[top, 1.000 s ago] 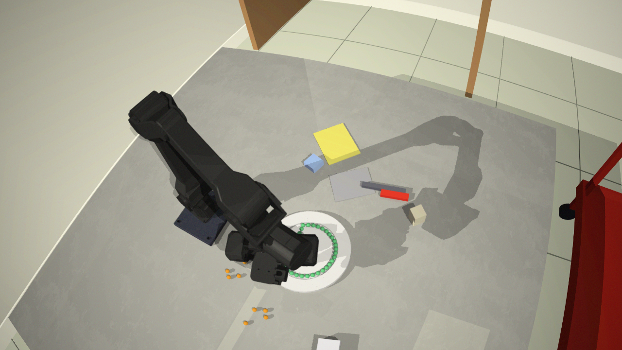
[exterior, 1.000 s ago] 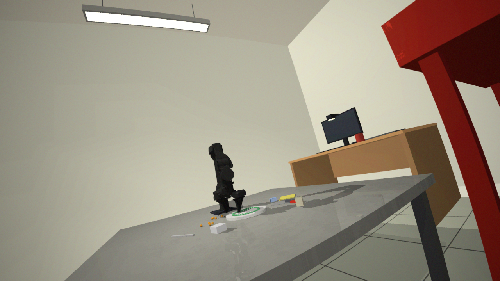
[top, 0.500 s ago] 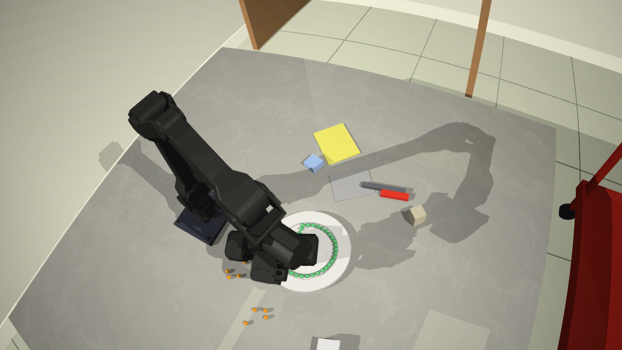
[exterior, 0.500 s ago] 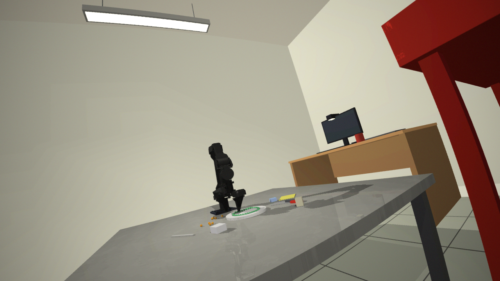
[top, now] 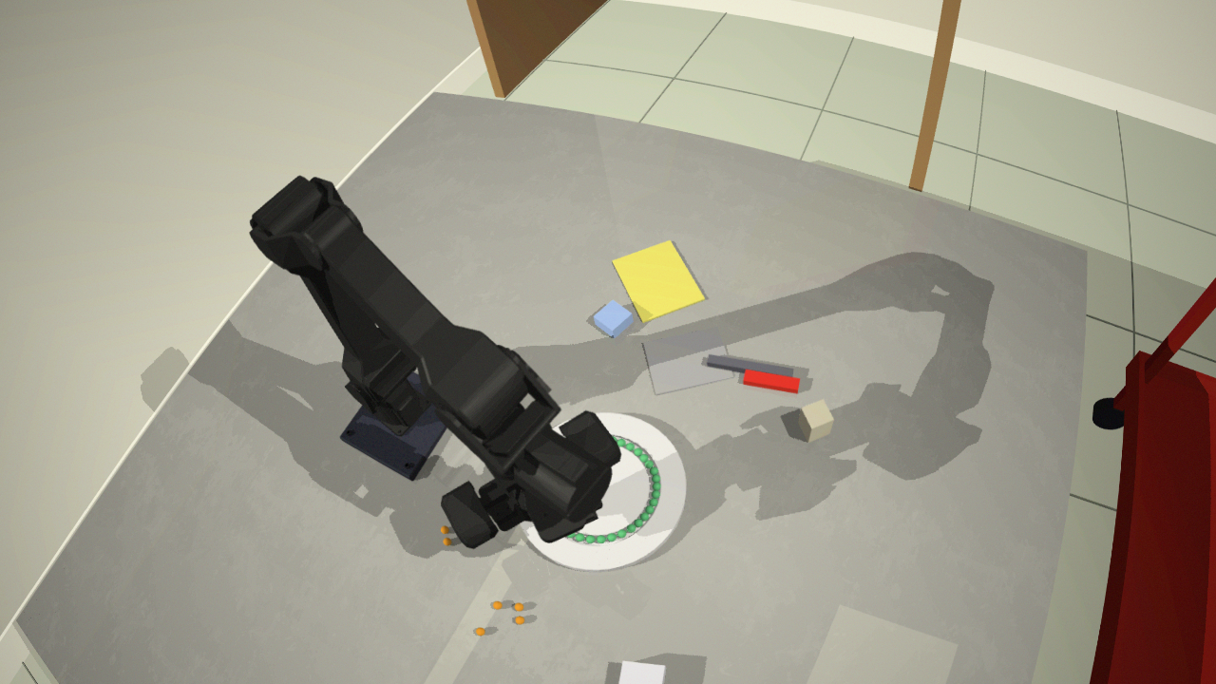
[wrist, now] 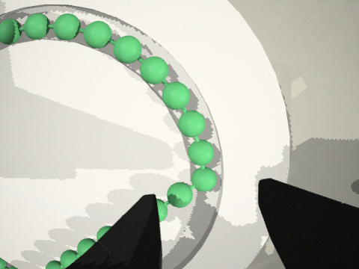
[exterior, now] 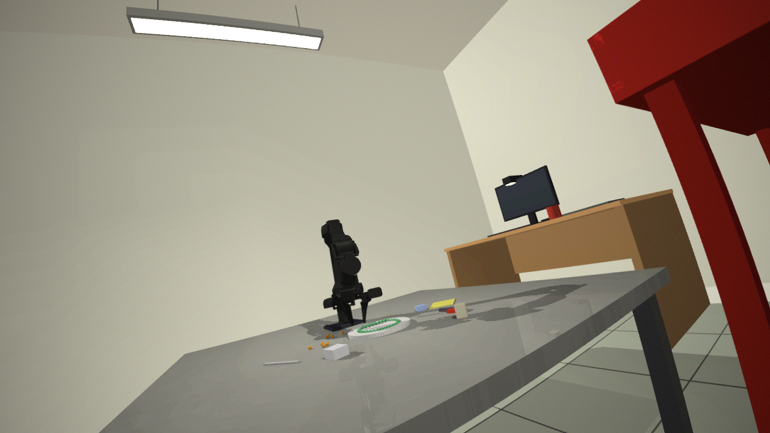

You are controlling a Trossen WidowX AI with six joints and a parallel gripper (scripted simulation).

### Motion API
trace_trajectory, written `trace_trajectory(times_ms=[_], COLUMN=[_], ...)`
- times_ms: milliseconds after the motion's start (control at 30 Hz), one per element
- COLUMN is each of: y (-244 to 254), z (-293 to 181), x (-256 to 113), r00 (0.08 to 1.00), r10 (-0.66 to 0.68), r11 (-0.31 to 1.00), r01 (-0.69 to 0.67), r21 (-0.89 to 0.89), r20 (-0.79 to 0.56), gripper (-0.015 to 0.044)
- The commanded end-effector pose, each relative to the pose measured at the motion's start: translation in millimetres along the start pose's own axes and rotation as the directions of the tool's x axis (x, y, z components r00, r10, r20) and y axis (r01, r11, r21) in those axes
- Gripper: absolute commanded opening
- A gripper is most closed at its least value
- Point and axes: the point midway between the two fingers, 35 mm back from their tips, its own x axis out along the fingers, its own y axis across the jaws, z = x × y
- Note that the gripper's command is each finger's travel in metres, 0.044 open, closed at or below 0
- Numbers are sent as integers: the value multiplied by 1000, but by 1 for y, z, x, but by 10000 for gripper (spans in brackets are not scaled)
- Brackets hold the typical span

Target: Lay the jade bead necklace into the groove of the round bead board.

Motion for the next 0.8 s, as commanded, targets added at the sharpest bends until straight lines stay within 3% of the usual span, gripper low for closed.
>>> trace_trajectory(times_ms=[0,367,700,767], y=[4,7,9,9], z=[-1,-3,-4,-4], x=[-11,-18,-24,-24], r00=[1000,1000,1000,1000], r10=[3,3,3,3], r11=[687,143,-366,-391], r01=[-3,-2,0,0], r21=[-726,-990,-931,-920], r20=[-1,-1,-2,-2], gripper=[120,120,120,120])
